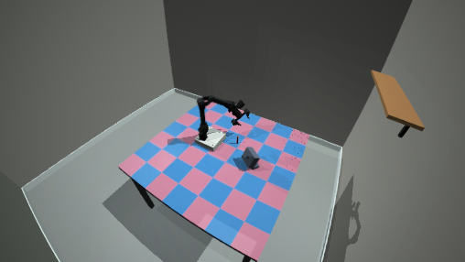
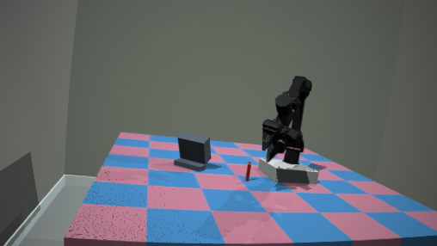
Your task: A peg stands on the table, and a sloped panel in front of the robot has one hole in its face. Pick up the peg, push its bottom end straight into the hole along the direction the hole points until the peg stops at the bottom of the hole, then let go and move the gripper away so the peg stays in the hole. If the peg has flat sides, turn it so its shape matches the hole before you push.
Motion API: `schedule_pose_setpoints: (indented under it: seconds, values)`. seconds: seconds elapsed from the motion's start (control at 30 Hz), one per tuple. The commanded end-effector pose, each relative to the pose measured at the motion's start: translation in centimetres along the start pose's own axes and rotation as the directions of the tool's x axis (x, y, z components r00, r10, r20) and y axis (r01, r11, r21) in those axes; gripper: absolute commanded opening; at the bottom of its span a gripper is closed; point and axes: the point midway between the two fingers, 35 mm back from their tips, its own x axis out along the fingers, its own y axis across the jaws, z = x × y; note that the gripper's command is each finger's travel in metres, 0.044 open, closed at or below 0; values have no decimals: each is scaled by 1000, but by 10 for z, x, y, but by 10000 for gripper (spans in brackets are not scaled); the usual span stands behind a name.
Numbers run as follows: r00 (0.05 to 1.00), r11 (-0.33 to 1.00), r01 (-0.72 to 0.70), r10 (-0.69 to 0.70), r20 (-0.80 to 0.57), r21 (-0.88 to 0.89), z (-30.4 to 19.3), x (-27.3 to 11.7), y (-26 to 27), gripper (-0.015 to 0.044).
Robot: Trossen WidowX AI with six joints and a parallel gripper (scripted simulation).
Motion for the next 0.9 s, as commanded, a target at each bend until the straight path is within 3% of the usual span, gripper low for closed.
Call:
schedule_pose_setpoints:
  seconds: [0.0, 0.4, 0.87]
  values:
    - [997, 997, -76, 76, -5, -19, -14, 4, 9, 440]
    - [946, 944, -325, 325, -1, -54, -57, 5, 46, 440]
    - [815, 819, -568, 574, 81, -81, -97, -12, 89, 440]
